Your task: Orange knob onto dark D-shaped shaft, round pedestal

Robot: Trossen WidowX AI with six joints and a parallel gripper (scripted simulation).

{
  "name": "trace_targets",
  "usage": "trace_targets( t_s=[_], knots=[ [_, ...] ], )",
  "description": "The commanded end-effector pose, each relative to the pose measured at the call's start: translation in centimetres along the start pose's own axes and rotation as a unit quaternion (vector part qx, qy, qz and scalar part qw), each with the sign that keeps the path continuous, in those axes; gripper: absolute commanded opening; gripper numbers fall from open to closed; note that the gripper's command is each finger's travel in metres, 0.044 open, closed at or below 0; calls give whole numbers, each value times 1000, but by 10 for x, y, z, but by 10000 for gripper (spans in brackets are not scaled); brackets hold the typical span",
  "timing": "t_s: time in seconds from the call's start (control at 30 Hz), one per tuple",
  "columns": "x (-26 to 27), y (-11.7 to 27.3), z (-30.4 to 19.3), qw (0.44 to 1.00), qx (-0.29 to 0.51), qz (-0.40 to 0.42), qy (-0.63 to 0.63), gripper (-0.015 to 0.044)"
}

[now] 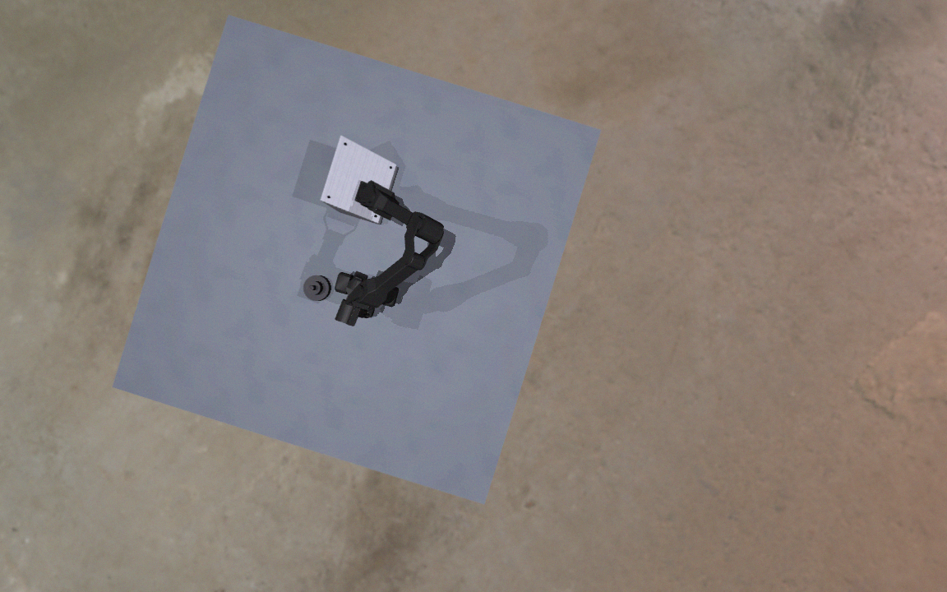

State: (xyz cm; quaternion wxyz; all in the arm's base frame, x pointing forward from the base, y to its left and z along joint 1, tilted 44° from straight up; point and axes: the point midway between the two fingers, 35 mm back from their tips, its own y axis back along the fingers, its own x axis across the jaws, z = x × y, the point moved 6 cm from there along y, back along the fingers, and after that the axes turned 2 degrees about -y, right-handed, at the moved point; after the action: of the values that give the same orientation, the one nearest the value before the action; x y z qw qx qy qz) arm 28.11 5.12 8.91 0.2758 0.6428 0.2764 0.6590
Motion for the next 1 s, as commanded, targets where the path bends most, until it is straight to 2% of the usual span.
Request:
trace_targets(
  t_s=[0.0,0.1,0.43,0.63,0.8,0.97],
  knots=[
    [0,-7,-2,1000,2,3,-2,440],
    [1,-10,-2,1000,2,3,-2,440],
    [1,-10,-2,1000,2,3,-2,177],
    [1,-10,-2,1000,2,3,-2,138],
    [-1,4,2,1000,1,1,-2,6],
    [-3,32,7,1000,1,-3,-3,0]
  ],
)
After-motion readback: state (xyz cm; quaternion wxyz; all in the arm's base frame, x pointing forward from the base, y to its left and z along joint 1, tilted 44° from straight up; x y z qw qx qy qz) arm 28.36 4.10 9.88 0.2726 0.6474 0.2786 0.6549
